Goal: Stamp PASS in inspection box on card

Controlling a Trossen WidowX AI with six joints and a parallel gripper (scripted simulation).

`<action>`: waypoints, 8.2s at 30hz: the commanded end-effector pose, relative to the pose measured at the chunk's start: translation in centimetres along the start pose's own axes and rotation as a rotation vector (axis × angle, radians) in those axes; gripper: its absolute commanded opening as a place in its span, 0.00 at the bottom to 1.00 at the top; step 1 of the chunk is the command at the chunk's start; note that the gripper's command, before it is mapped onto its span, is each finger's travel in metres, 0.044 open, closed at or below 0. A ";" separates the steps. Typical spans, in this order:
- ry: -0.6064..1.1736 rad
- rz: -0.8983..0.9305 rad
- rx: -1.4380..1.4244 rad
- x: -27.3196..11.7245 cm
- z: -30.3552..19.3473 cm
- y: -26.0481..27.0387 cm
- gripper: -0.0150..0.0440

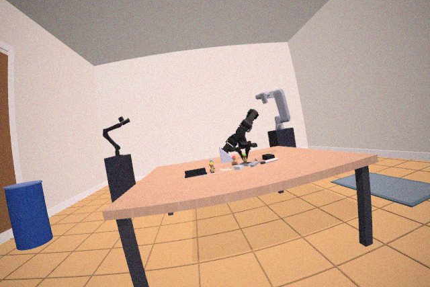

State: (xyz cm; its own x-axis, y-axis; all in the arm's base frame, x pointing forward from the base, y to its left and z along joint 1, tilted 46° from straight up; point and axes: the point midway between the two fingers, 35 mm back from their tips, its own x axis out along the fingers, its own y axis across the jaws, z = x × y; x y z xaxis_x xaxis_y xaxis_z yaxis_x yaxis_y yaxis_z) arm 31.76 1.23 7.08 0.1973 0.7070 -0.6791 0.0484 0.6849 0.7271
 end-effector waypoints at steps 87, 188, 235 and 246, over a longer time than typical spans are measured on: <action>0.011 -0.007 -0.372 -6.0 0.0 -11.0 0.25; -0.003 -0.001 -0.437 0.1 -0.4 -13.1 0.25; -0.004 0.001 -0.437 1.2 -0.4 -13.0 0.25; -0.004 0.001 -0.437 1.2 -0.4 -13.0 0.25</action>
State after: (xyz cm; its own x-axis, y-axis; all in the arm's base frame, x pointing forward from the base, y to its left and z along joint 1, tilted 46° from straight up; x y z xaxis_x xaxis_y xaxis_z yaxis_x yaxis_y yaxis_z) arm 30.83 -6.92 -3.22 0.1985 0.7048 -0.6810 -0.3705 0.6973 0.6137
